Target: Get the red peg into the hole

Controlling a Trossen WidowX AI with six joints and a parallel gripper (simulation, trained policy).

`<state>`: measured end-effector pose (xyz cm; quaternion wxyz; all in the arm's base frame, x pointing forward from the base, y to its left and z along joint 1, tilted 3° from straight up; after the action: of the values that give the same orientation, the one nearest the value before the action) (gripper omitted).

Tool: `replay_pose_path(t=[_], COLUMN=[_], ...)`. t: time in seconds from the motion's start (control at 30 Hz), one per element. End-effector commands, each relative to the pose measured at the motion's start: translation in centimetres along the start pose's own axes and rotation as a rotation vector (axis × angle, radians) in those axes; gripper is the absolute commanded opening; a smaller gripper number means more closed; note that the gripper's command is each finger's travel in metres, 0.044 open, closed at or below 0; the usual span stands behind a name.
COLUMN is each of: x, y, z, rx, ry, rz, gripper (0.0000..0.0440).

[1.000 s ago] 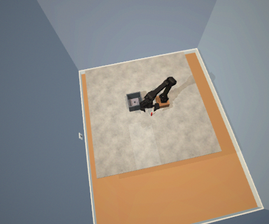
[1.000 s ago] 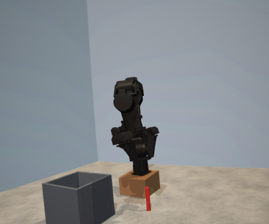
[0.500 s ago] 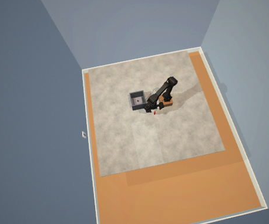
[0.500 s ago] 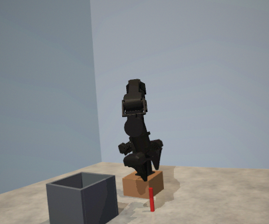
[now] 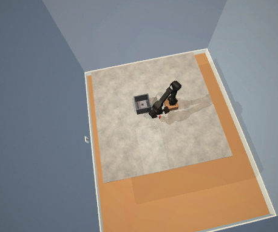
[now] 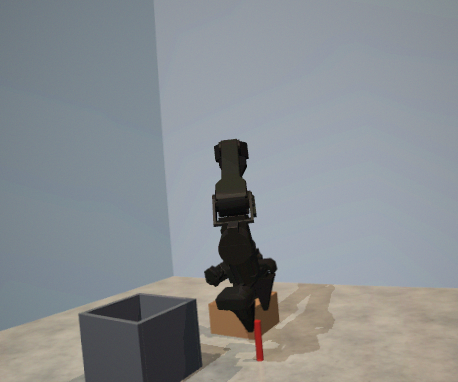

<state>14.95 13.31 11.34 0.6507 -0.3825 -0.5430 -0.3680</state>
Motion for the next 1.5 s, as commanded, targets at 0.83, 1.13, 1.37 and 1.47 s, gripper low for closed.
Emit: replay_pose_path(t=[0.83, 1.13, 1.37, 1.47], x=[-5.3, -3.4, -1.4, -0.4], y=[2.0, 2.8, 3.5, 3.8], z=[0.2, 0.7, 1.1, 1.2], rx=[0.078, 0.049, 0.038, 0.038], ry=[-0.006, 0.029, 0.057, 0.068], rz=[-0.040, -0.110, -0.176, -0.208], gripper=[0.0000, 0.0000, 0.0000, 0.0000])
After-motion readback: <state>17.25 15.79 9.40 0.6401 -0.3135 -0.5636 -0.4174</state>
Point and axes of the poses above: the point midway between the two fingers, 35 mm back from their tips, its own x axis back along the fingers, its own y axis across the jaws, z = x × y, the point moved 7 cm from there along x, back along the fingers, and after that the axes turned 10 degrees about x, right-handed, at the moved point
